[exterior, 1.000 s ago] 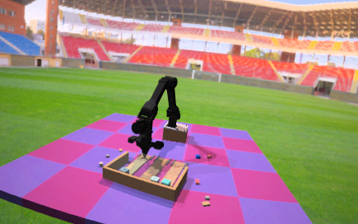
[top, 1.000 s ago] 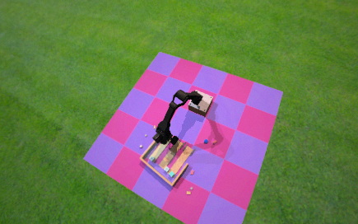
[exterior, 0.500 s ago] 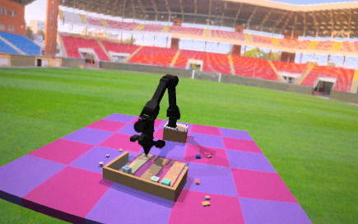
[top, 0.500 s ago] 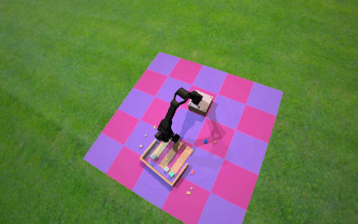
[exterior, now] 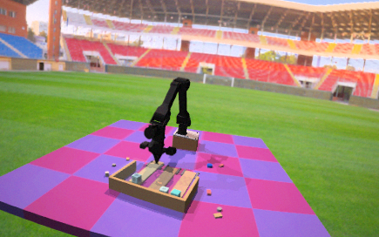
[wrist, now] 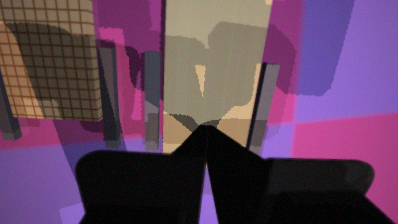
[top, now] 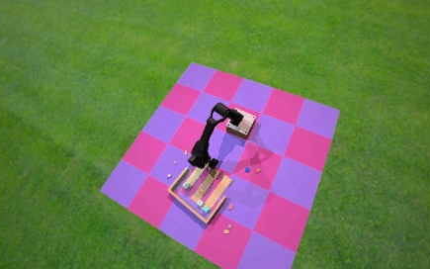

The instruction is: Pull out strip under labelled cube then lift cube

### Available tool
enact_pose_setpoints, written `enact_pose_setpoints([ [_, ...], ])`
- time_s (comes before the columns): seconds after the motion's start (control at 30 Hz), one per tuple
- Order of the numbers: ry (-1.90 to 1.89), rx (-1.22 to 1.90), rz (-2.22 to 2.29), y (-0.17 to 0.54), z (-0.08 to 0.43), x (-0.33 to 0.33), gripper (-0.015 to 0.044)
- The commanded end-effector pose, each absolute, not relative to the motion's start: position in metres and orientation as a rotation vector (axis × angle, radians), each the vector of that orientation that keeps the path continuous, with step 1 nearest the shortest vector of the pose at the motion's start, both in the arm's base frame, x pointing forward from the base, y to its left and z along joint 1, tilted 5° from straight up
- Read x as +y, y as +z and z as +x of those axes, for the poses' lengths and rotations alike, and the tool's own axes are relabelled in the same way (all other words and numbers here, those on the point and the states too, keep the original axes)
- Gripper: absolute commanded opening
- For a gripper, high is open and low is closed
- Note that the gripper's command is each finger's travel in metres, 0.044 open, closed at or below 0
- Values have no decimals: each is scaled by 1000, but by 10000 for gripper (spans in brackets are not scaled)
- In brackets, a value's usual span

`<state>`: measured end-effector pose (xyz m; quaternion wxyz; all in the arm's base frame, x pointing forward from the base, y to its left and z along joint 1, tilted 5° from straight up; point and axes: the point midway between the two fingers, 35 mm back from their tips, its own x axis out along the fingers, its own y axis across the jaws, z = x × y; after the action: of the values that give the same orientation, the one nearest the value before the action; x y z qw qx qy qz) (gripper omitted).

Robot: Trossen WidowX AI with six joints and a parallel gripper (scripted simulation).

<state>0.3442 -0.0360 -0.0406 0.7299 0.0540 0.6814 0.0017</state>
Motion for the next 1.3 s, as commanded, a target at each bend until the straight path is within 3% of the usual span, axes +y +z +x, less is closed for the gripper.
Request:
enact_pose_setpoints([
  [0.0,3,1531,121,-48,329,-35,0],
  [1.27,3,1536,121,-51,279,-30,0],
])
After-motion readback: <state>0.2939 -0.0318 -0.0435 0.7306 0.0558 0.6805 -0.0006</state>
